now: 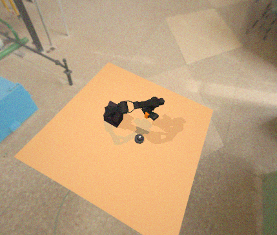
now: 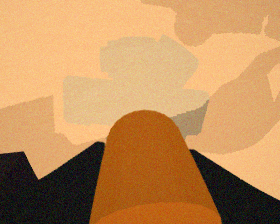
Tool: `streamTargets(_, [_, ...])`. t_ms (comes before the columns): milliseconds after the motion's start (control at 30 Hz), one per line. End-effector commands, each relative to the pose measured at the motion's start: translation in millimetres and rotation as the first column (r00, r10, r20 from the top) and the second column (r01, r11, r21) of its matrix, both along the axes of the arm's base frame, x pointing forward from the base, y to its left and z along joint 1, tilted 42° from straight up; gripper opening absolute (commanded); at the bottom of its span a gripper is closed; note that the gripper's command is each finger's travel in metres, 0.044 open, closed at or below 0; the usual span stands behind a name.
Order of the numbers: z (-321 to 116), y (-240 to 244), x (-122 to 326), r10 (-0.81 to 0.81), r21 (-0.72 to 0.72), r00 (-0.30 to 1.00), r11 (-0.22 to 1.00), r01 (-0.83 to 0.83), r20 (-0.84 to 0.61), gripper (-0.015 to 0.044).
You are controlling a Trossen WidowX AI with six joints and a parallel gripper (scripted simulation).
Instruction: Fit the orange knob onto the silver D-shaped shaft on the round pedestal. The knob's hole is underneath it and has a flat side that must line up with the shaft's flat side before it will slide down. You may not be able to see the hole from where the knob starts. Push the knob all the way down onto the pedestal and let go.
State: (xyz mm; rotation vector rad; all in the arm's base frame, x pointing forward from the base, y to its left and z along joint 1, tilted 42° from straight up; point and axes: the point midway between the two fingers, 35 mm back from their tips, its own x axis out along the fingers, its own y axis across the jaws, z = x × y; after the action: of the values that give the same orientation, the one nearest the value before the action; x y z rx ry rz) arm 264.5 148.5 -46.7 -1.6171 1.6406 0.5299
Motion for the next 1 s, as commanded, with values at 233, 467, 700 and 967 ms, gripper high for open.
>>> streamTargets(233, [11.9,-15.3,12.2,-0.001,0.018,1.0,1.0,0.001,0.003,0.0])
streamTargets(467, [20.3,-33.2,22.6,0.001,0.024,1.0,1.0,-0.001,0.003,0.0])
streamTargets(700, [28.8,-52.0,31.7,0.003,0.026,1.0,1.0,-0.003,0.003,0.0])
streamTargets(967, [38.4,-74.1,39.7,0.004,0.026,1.0,1.0,-0.004,0.003,0.0])
